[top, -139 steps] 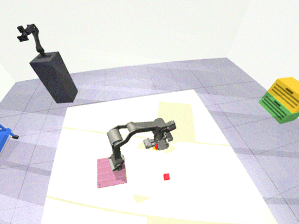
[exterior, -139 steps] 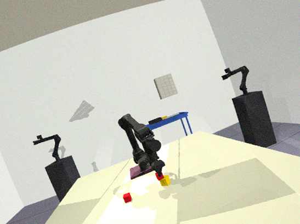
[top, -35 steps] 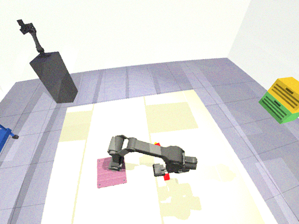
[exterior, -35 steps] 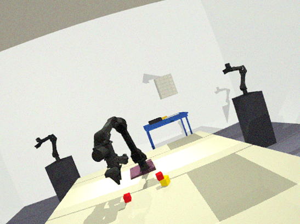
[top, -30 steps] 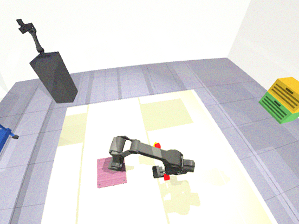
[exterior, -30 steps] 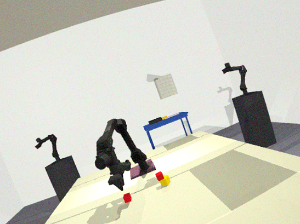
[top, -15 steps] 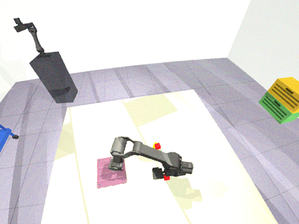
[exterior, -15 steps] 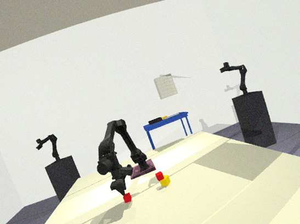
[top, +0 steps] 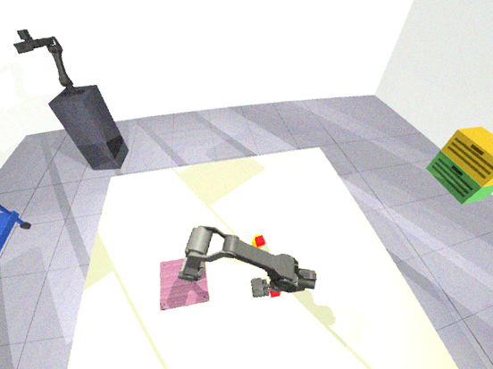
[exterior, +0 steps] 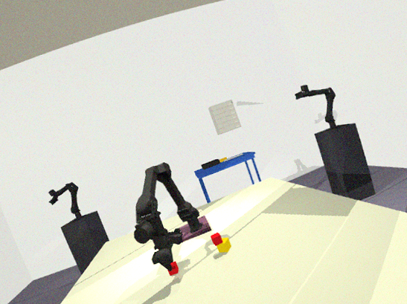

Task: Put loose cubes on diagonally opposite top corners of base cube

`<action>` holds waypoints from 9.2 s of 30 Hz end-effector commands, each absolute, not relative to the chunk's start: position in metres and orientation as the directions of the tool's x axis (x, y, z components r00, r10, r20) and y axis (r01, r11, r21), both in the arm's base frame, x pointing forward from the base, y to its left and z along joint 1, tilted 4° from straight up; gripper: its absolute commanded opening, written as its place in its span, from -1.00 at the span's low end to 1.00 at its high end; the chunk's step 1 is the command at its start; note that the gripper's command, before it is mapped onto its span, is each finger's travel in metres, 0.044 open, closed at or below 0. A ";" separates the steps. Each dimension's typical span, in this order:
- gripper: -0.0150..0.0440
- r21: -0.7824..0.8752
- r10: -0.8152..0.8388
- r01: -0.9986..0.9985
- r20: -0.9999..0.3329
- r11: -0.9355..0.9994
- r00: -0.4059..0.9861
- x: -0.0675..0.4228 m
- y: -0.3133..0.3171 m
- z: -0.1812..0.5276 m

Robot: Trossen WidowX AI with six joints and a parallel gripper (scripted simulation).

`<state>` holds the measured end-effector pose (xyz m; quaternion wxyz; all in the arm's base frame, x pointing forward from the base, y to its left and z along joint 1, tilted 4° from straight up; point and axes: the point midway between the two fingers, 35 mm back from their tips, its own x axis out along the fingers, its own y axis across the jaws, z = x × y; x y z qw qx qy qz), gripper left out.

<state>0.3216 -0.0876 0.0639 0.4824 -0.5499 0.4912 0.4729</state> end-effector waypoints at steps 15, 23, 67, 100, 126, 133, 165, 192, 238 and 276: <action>-0.14 -0.056 -0.078 -0.997 -0.995 -0.058 0.061 0.321 -0.087 0.058; -0.14 -0.057 -0.078 -0.997 -0.995 -0.058 0.061 0.323 -0.086 0.083; -0.14 -0.083 -0.071 -0.930 -0.996 0.358 0.061 0.319 -0.043 0.160; -0.14 -0.076 -0.061 -0.291 -0.996 0.954 0.059 0.315 0.034 0.152; -0.14 -0.029 -0.057 0.404 -0.997 0.914 0.057 0.299 0.092 0.146; -0.14 -0.014 -0.056 0.571 -0.997 0.821 0.057 0.293 0.106 0.145; -0.14 0.037 -0.052 0.958 -0.997 0.284 0.055 0.267 0.155 0.135; -0.14 0.037 -0.046 0.963 -0.998 0.268 0.051 0.269 0.153 0.095; 0.20 0.037 -0.052 0.959 -0.997 0.282 0.054 0.269 0.153 0.091; 0.65 0.035 -0.049 0.957 -0.997 0.288 0.052 0.257 0.175 0.141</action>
